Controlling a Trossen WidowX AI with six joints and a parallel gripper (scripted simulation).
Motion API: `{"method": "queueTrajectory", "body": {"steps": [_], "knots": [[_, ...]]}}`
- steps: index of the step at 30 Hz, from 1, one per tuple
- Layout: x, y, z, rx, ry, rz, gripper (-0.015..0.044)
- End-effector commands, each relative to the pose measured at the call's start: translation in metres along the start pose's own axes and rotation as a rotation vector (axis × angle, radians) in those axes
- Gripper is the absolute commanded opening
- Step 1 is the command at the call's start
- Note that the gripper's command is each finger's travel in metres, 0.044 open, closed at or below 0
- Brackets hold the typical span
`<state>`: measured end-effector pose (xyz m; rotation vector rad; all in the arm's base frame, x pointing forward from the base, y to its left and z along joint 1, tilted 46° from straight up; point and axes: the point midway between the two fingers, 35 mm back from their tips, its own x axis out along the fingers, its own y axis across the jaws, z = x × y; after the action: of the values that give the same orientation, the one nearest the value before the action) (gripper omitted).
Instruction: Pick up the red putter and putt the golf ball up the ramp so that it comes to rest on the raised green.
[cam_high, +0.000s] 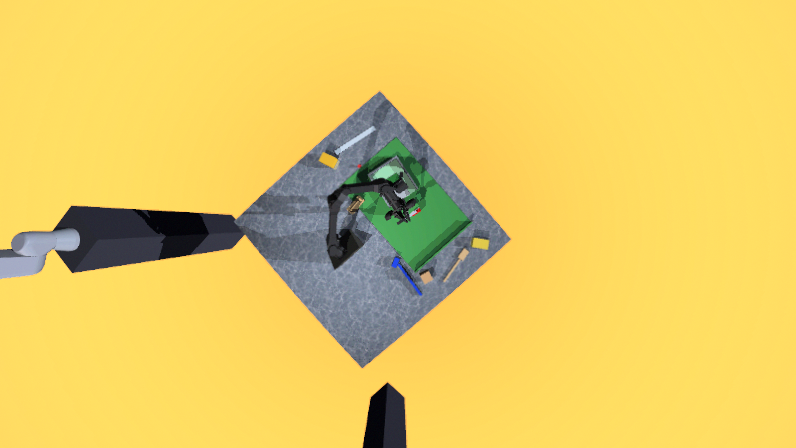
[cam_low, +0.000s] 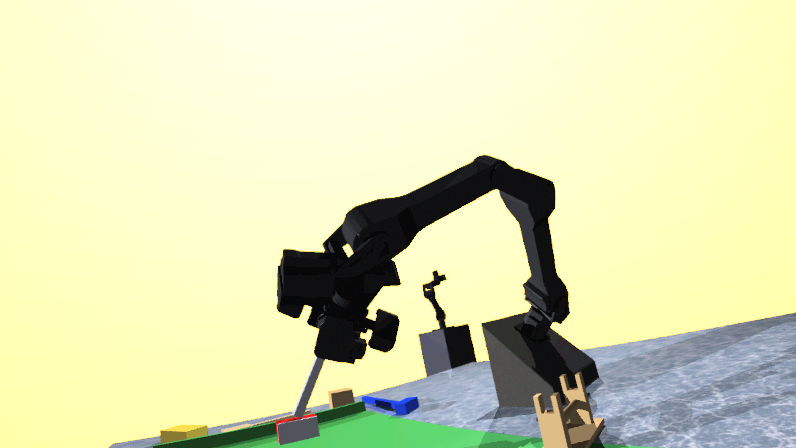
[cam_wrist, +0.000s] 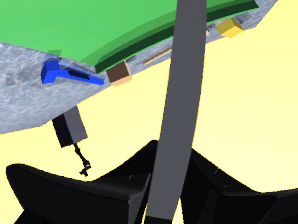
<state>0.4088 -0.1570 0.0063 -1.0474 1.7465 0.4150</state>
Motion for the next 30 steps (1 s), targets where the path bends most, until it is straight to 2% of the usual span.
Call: {"method": "queueTrajectory", "body": {"steps": [1,30], "knots": [[-0.0083,-0.0093,-0.0109,0.010,-0.001,-0.018,0.0000],[-0.0041,-0.0061,-0.0076,0.015,-0.005,-0.009,0.0000]]}}
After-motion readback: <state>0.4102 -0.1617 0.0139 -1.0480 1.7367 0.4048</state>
